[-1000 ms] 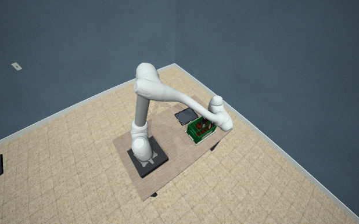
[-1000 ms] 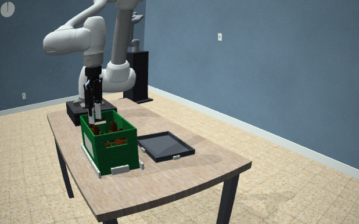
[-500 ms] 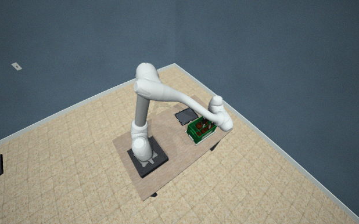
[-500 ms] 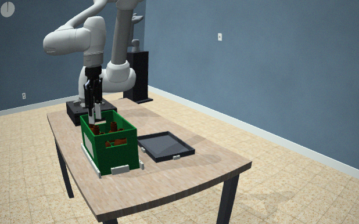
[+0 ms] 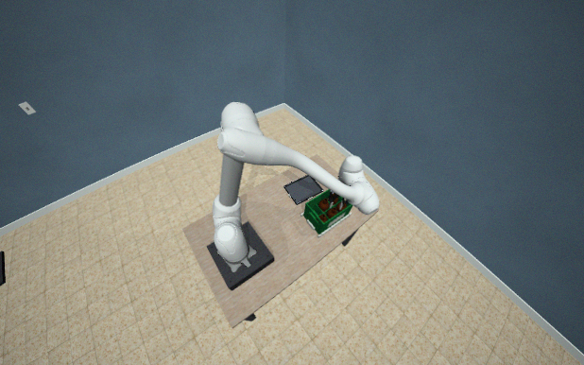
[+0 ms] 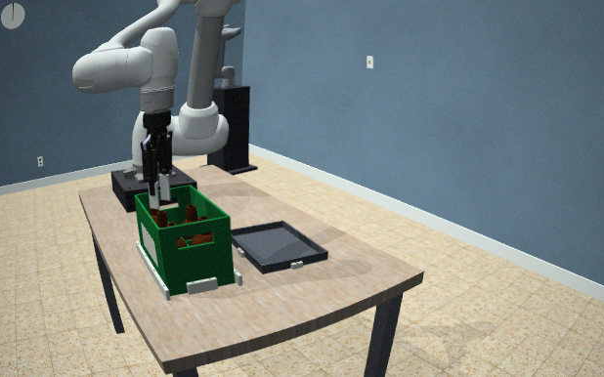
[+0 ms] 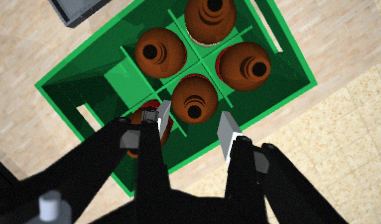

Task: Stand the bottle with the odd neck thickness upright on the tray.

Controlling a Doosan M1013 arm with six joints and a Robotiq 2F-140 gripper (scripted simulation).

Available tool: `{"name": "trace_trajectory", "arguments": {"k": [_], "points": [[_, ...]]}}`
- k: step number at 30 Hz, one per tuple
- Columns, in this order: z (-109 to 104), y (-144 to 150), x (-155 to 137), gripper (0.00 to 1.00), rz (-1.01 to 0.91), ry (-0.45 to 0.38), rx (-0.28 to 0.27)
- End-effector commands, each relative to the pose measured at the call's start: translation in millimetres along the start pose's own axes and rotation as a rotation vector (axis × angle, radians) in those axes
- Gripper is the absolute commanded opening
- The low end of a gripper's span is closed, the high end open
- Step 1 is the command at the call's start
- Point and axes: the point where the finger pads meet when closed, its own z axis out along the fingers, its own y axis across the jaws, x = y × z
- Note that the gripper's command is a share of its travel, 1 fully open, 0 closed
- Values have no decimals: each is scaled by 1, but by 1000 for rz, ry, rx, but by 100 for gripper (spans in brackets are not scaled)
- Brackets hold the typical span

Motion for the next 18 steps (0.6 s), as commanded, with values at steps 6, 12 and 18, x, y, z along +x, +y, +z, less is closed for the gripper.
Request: {"name": "trace_trajectory", "arguments": {"k": [6, 12, 18], "points": [[1, -2, -1, 38, 2, -2, -1], [3, -2, -1, 38, 2, -2, -1], [6, -2, -1, 38, 2, -2, -1]]}}
